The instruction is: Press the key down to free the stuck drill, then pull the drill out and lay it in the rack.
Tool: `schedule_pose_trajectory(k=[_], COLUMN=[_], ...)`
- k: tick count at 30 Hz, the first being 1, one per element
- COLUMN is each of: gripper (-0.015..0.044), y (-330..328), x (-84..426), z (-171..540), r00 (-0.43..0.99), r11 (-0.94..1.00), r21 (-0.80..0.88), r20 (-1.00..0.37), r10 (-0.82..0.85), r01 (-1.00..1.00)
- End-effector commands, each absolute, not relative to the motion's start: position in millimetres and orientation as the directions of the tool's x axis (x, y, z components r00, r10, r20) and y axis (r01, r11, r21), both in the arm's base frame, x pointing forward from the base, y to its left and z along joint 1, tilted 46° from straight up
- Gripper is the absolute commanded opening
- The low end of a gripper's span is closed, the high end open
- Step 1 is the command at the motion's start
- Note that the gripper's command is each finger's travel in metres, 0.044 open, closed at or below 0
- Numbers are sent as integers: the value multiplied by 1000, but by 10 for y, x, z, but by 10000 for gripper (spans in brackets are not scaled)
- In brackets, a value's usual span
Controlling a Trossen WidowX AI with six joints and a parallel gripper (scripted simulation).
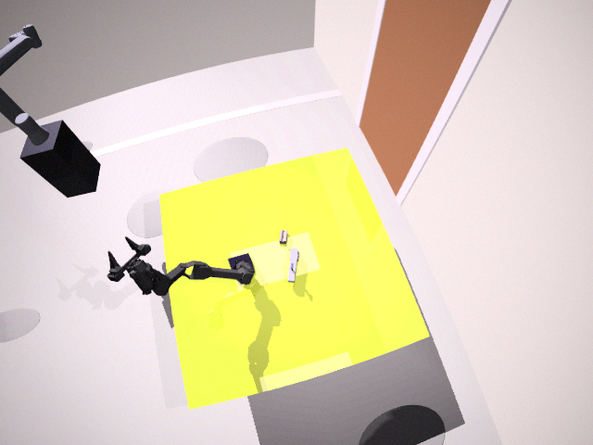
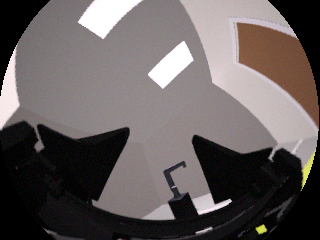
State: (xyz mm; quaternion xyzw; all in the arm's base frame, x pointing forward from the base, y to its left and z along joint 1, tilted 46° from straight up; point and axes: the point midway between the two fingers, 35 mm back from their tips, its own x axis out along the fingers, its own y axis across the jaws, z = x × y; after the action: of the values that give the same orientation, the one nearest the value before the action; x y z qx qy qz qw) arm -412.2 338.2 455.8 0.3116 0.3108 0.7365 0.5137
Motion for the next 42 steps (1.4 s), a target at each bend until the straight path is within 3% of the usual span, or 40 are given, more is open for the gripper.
schedule_pose_trajectory(k=[1, 10, 15, 21, 28, 36, 42], gripper=[374, 138, 6, 0, 0, 0, 0], y=[3382, 3356, 3050, 2510, 1861, 1180, 868], x=[-4122, -4115, -3991, -3640, -3007, -1977, -1209], z=[4558, 4605, 5120, 5891, 6636, 7217, 7340], r00=[-278, -283, -321, -338, -275, -76, 110], r11=[-279, -289, -399, -555, -683, -753, -717], r21=[778, 784, 829, 824, 699, 433, 227], r20=[140, 151, 283, 494, 713, 885, 914], r10=[950, 947, 904, 801, 645, 459, 390], r01=[-563, -549, -392, -111, 212, 496, 659])
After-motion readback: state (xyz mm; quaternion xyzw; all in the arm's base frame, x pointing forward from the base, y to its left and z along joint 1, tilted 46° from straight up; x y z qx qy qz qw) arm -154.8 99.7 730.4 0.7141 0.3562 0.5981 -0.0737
